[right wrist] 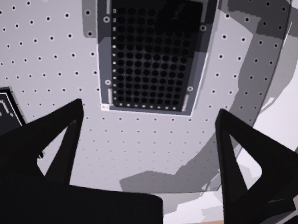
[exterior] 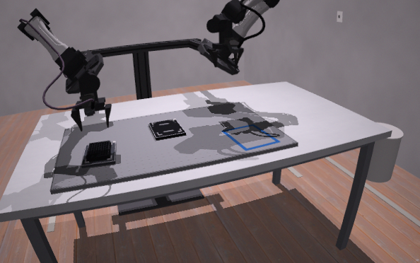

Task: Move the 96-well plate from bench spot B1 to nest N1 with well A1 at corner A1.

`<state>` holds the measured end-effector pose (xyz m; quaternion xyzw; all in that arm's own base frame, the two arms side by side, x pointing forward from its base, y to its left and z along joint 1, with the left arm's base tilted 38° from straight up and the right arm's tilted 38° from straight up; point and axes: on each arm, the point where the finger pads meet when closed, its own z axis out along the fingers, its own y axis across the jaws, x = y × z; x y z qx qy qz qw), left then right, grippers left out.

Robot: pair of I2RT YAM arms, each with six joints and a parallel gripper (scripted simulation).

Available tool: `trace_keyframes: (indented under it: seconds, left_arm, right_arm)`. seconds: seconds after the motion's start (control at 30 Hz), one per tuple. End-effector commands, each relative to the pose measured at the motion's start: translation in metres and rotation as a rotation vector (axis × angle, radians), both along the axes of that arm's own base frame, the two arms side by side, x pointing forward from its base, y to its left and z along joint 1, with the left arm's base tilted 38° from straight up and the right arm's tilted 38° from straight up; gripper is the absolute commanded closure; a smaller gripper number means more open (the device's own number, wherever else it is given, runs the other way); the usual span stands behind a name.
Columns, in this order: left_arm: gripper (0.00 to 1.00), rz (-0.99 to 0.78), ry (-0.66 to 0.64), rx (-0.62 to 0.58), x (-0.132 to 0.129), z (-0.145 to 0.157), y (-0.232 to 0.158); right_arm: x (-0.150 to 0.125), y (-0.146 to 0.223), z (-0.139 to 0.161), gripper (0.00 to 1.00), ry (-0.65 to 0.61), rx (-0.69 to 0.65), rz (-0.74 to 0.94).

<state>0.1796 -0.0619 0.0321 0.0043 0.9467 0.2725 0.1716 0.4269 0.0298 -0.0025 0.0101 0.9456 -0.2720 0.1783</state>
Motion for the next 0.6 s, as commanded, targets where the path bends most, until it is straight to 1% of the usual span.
trace_keyframes:
  seconds: [0.0,0.03,0.23,0.27,0.3,0.57]
  left_arm:
    - [0.00,-0.004,-0.001,0.005,0.000,0.001,0.000]
    - [0.00,-0.004,-0.001,0.005,0.000,0.001,0.000]
    - [0.00,-0.004,-0.001,0.005,0.000,0.001,0.000]
    - [0.00,-0.004,-0.001,0.005,0.000,0.001,0.000]
    - [0.00,-0.004,-0.001,0.005,0.000,0.001,0.000]
    - [0.00,-0.004,-0.001,0.005,0.000,0.001,0.000]
  right_arm:
    - [-0.006,-0.004,-0.006,0.00,0.022,-0.010,-0.013]
    - [0.001,0.002,0.003,0.00,-0.008,0.002,0.001]
    - [0.001,0.002,0.003,0.00,-0.008,0.002,0.001]
    - [-0.008,0.010,0.011,0.00,0.013,-0.018,0.054]
    - [-0.013,0.009,0.012,0.00,0.030,-0.031,0.079]
    - [-0.051,0.010,0.022,0.00,0.029,-0.030,0.073]
